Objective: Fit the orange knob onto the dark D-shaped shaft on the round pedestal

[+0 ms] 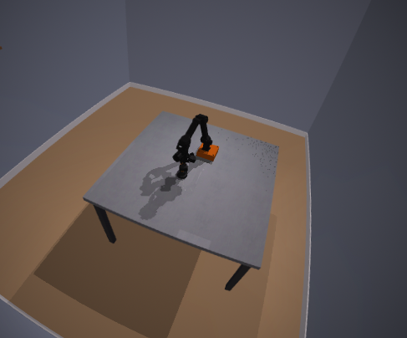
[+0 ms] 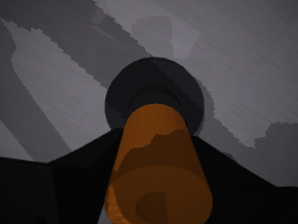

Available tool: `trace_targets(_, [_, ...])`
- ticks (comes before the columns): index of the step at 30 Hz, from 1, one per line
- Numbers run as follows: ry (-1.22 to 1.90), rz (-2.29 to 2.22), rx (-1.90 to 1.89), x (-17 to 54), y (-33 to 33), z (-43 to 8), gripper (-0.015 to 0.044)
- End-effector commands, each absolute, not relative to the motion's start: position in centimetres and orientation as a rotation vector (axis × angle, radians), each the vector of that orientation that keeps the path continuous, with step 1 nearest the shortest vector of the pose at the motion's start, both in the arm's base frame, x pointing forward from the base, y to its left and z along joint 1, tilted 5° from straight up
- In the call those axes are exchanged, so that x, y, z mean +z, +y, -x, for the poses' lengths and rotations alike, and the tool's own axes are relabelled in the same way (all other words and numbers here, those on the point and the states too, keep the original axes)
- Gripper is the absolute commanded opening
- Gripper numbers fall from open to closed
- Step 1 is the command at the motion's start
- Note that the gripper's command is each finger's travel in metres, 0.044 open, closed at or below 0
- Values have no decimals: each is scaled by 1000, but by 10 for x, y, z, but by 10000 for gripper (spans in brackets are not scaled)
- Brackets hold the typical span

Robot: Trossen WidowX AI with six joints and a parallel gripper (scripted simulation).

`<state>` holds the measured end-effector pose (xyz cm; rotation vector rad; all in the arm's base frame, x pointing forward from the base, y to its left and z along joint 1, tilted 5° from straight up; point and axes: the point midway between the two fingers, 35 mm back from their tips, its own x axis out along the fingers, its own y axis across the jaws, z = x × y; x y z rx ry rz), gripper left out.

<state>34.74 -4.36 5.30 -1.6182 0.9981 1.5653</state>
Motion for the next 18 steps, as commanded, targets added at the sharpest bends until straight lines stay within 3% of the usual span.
trace_targets(1, [1007,1615,1557,53,-44,-347,0])
trace_targets(18, [988,1636,1580,52,-44,-347,0])
